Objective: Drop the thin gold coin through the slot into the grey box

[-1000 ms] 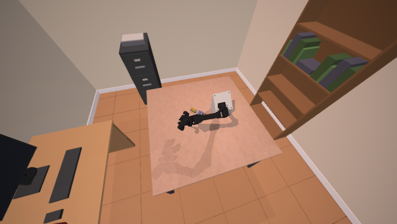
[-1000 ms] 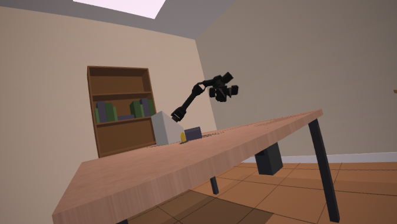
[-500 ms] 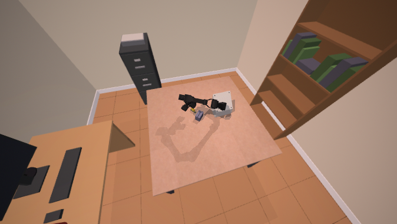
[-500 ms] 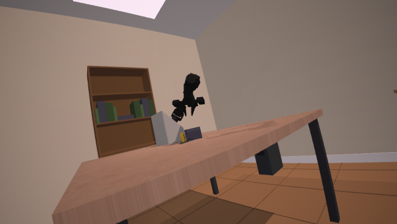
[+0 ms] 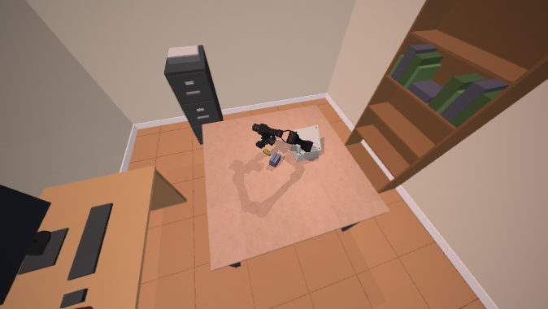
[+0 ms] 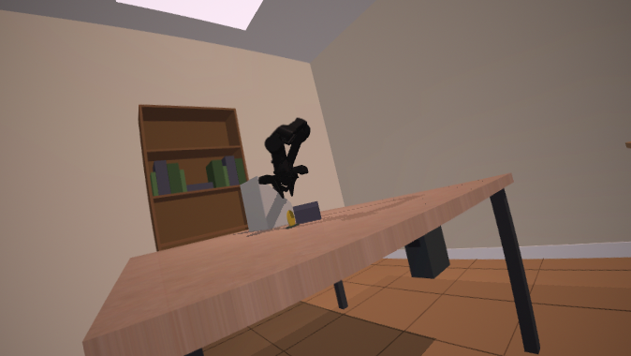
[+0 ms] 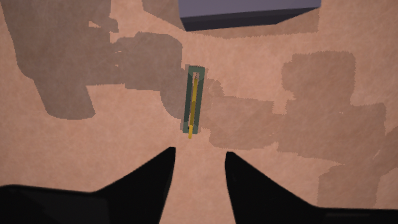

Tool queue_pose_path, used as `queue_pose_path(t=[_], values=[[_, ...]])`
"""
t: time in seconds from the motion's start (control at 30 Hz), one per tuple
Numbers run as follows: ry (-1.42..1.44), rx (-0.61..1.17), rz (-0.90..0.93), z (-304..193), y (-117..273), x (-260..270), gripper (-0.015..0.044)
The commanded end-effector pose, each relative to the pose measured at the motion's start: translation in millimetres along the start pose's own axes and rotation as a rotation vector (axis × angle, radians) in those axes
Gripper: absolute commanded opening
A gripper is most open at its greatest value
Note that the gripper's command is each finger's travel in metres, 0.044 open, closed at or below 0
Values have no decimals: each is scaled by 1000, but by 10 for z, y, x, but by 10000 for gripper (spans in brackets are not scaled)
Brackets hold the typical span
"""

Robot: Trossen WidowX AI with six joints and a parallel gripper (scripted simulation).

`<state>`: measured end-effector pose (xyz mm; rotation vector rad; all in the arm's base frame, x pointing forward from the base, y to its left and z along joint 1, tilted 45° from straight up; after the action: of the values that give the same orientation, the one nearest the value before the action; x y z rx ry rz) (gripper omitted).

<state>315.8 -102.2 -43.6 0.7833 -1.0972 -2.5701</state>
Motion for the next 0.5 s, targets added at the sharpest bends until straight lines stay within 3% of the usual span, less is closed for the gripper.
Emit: queue_pose_path(t=[0.0, 0.47], values=[[-15, -22, 4, 33, -168, 49, 161], [-15, -22, 4, 34, -393, 70, 161]])
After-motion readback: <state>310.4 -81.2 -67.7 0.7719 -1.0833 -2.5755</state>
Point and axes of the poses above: the point midway between the two fingers, 35 mm back from their tips, its own y axis back along the fingers, its own x axis across the jaws, z = x × y, the point moved 5 cm from there along y, back along the fingers, and after that the axes turned 4 degrees about -y, right-handed, at the moved point
